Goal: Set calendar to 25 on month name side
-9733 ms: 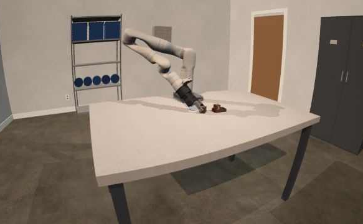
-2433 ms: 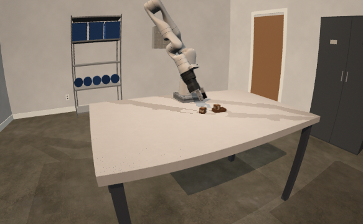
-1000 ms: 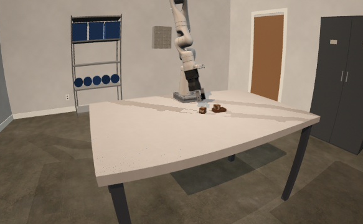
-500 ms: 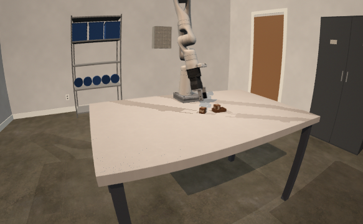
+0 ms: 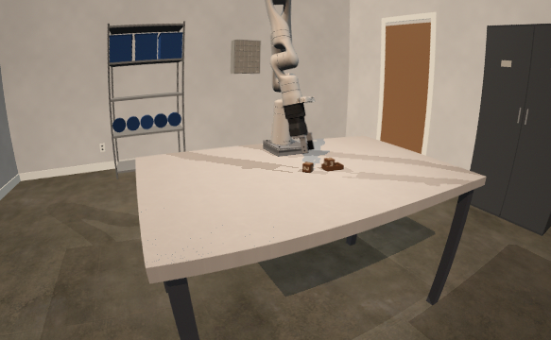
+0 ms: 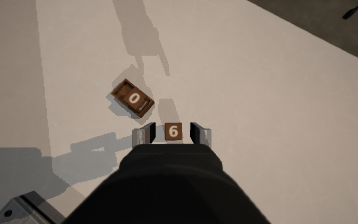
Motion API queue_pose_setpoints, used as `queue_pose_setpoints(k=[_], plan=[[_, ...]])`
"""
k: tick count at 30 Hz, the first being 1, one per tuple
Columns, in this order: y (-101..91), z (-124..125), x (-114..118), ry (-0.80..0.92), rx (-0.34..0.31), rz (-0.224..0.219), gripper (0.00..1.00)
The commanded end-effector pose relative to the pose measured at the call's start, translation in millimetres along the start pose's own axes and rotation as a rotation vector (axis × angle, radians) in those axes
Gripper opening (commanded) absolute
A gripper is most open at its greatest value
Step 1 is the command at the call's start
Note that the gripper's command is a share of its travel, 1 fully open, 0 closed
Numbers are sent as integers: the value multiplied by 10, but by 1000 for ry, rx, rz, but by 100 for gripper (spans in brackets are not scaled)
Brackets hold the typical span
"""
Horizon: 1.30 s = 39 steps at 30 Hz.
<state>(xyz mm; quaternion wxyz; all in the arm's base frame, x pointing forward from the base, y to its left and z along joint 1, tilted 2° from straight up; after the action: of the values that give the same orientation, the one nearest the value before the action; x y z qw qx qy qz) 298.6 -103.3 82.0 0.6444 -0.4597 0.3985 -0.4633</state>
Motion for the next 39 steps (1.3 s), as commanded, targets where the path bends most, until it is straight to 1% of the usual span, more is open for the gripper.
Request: queue_pose_setpoints(k=[1, 9, 15, 17, 29, 39], plan=[[8, 31, -30, -13, -6, 2, 100], [37, 43, -56, -14, -58, 4, 100], [48, 53, -67, -15, -107, -3, 100], [48, 53, -67, -15, -107, -3, 100], [24, 81, -49, -13, -196, -38, 100], [1, 98, -32, -11, -226, -59, 100]])
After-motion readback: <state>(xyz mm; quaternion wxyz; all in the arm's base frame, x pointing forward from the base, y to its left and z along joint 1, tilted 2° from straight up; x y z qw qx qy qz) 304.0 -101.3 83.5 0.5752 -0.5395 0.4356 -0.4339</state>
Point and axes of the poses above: the point where the finger pads meet when closed, its own y axis out along the fingers, its own x axis across the jaws, z = x × y, the point moved 2 cm from there along -y, back along the fingers, and after that the axes turned 13 degrees about y, right-handed, at the moved point
